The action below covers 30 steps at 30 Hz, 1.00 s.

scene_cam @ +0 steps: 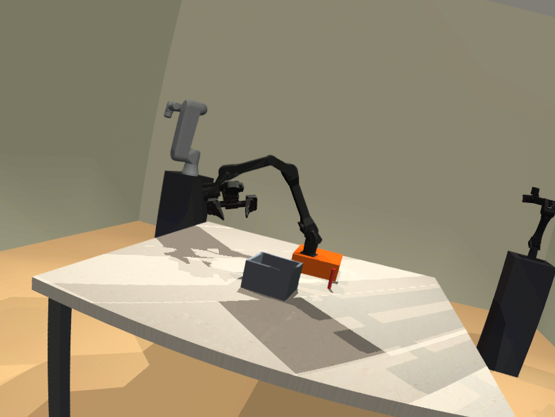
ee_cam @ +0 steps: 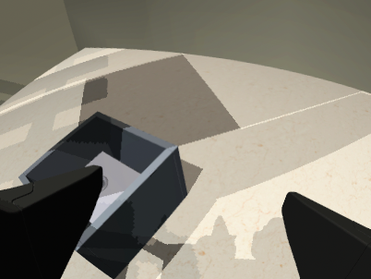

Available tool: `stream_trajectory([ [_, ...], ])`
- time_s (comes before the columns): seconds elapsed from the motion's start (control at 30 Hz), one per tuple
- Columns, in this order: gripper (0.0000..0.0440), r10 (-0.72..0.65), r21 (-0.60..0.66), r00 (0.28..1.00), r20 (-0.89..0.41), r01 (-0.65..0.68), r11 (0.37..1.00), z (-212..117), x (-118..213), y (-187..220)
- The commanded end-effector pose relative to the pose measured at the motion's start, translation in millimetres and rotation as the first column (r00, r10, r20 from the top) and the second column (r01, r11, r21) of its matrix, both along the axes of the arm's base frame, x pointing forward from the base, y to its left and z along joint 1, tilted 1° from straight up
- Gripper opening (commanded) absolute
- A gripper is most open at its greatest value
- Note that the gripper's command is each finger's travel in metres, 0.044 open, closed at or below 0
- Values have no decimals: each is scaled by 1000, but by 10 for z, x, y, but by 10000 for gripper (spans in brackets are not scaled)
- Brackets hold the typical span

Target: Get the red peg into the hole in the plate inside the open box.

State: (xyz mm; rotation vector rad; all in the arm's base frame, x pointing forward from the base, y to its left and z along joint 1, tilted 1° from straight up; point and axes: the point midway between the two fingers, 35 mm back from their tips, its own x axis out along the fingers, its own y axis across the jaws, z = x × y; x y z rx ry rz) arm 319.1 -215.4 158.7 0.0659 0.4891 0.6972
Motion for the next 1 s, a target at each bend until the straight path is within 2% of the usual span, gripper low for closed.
stream_trajectory([
  [0.0,417,-2,-15,1000,-7,2,1000,23,17,-3],
  [0.07,440,-5,-41,1000,-30,4,999,65,54,10],
  [0.23,440,-1,-116,994,-112,-12,993,208,197,173],
  [0.5,440,-34,-187,952,-303,-24,982,547,372,860],
  [0.73,440,-128,-218,876,-464,27,976,751,291,1555],
  [0.97,440,-252,-245,753,-608,123,962,793,6,2130],
])
